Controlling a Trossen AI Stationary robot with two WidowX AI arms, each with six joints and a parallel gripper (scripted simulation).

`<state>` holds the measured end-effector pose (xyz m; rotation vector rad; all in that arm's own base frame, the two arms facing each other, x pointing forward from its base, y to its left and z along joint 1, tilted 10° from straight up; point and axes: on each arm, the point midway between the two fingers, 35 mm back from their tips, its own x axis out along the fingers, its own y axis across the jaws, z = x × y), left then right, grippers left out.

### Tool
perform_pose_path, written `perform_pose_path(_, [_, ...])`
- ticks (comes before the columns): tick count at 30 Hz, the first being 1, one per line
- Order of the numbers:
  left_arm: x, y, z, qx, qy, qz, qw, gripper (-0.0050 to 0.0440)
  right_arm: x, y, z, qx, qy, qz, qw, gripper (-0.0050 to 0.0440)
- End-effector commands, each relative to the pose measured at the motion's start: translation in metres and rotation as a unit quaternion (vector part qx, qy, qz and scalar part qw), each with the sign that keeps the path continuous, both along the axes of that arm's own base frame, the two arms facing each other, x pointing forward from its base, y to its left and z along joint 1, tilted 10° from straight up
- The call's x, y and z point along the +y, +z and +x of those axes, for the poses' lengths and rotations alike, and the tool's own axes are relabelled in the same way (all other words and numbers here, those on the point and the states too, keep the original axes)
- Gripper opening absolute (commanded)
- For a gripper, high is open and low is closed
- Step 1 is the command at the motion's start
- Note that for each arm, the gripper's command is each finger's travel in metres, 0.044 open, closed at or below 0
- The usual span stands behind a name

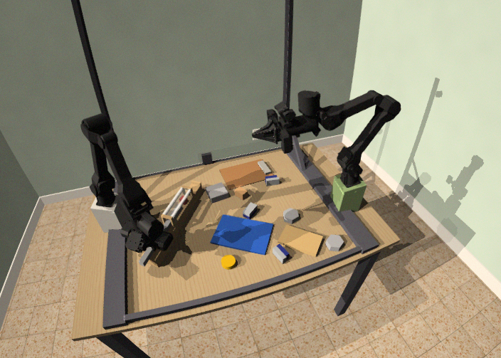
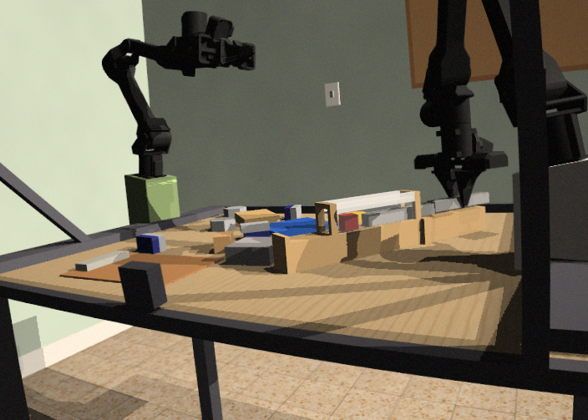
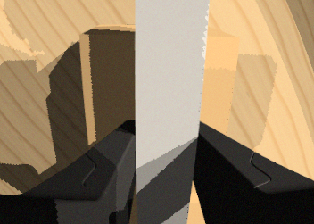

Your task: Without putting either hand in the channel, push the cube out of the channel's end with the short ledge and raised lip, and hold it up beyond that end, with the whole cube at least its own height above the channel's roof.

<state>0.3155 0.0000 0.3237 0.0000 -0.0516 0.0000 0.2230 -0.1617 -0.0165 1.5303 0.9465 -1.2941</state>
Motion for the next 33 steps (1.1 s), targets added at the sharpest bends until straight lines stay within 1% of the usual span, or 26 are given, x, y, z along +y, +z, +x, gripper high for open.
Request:
perform_pose_path(1, [0.0, 0.008, -0.002, -0.01, -0.001, 0.001, 1.0, 0.0, 0.005, 0.006, 0.004, -0.009, -0.001, -0.007, 1.0, 0.0])
perform_pose_path(13, [0.0, 0.008, -0.002, -0.01, -0.001, 0.001, 1.0, 0.0, 0.021, 0.007, 0.009, -0.009, -0.001, -0.007, 1.0, 0.0])
perform_pose_path(16, [0.0, 0.008, -0.002, -0.01, -0.001, 0.001, 1.0, 0.0, 0.018, 0.007, 0.009, -0.009, 0.0, -0.007, 1.0, 0.0])
perform_pose_path(19, [0.0, 0.008, -0.002, -0.01, -0.001, 0.001, 1.0, 0.0, 0.026, 0.007, 0.011, -0.009, -0.001, -0.007, 1.0, 0.0])
perform_pose_path(30, [0.0, 0.008, -0.002, -0.01, -0.001, 0.001, 1.0, 0.0, 0.04, 0.008, 0.016, -0.01, -0.001, -0.007, 1.0, 0.0])
perform_pose_path(33, [0.0, 0.008, -0.002, -0.01, -0.001, 0.001, 1.0, 0.0, 0.037, 0.008, 0.015, -0.01, 0.0, -0.007, 1.0, 0.0])
